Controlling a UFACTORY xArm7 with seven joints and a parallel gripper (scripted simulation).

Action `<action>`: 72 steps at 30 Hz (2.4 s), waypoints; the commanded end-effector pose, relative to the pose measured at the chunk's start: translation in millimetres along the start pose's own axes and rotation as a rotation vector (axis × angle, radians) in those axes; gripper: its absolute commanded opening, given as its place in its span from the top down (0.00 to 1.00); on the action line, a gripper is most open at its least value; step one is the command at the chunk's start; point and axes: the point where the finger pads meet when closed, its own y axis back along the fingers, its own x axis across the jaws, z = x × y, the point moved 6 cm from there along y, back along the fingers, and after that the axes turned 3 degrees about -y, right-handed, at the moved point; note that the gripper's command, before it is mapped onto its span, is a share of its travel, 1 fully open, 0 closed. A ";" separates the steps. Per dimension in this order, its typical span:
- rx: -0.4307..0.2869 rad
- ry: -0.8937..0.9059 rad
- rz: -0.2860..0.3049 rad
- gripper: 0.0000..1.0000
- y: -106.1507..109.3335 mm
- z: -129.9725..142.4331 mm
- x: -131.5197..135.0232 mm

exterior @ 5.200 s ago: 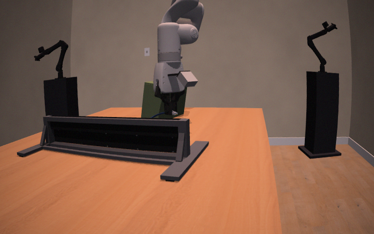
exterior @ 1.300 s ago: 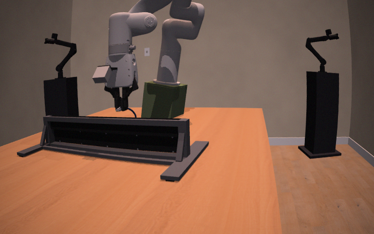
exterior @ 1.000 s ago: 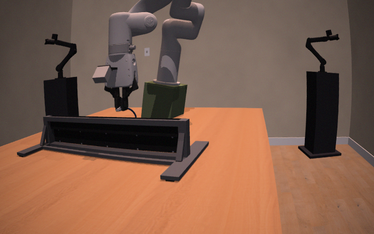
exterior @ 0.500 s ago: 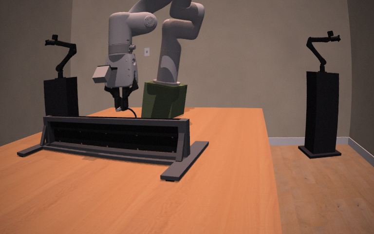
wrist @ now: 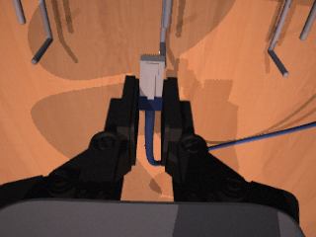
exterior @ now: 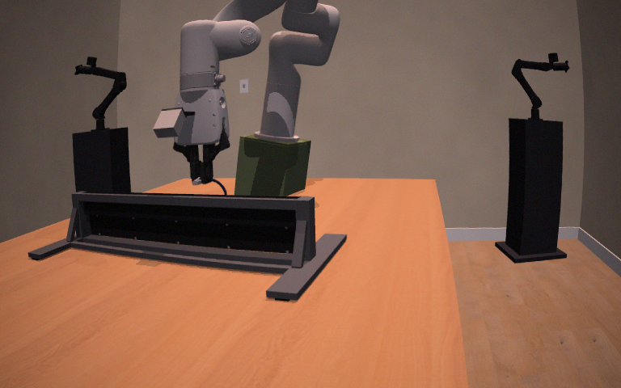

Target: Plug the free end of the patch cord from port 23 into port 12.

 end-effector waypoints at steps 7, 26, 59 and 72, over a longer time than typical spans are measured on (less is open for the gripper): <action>0.005 0.000 0.000 1.00 1.8 -1.5 0.2; 0.004 0.000 0.000 1.00 -9.1 -12.5 -0.3; 0.004 0.000 0.000 1.00 -28.0 -31.7 -1.1; 0.005 0.000 0.000 1.00 -28.0 -32.7 -1.2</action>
